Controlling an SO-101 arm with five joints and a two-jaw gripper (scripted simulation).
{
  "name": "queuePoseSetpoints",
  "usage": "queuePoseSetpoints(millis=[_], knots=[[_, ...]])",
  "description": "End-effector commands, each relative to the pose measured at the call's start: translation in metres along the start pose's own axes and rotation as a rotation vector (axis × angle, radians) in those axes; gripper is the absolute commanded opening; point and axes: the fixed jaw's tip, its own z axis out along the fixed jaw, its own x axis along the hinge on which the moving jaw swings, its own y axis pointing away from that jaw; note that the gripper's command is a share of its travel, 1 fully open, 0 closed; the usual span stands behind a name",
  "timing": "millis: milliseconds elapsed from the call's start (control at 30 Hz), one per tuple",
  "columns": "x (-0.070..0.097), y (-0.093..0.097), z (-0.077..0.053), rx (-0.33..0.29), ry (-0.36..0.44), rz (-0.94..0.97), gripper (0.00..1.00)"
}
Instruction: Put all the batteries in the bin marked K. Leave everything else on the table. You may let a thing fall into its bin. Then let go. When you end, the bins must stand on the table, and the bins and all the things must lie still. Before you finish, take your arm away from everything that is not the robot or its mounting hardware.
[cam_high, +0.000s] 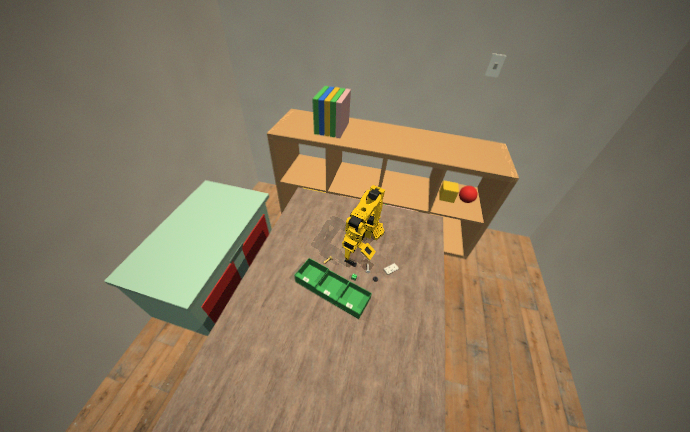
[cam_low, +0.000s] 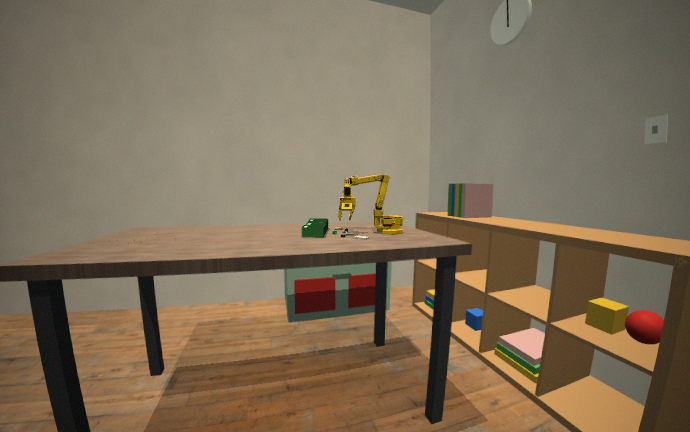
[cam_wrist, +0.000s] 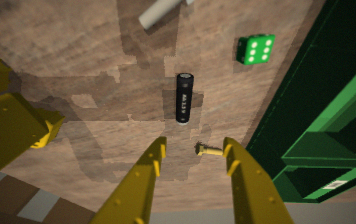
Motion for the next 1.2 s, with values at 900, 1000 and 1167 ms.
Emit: queuePoseSetpoints(millis=[900,1000,1167], knots=[[0.001,-0.004,0.007,0.034,-0.003,0.001,0.21],[0.001,-0.005,0.013,0.034,-0.003,0.001,0.21],[0.001,-0.005,0.023,0.034,-0.003,0.001,0.21]])
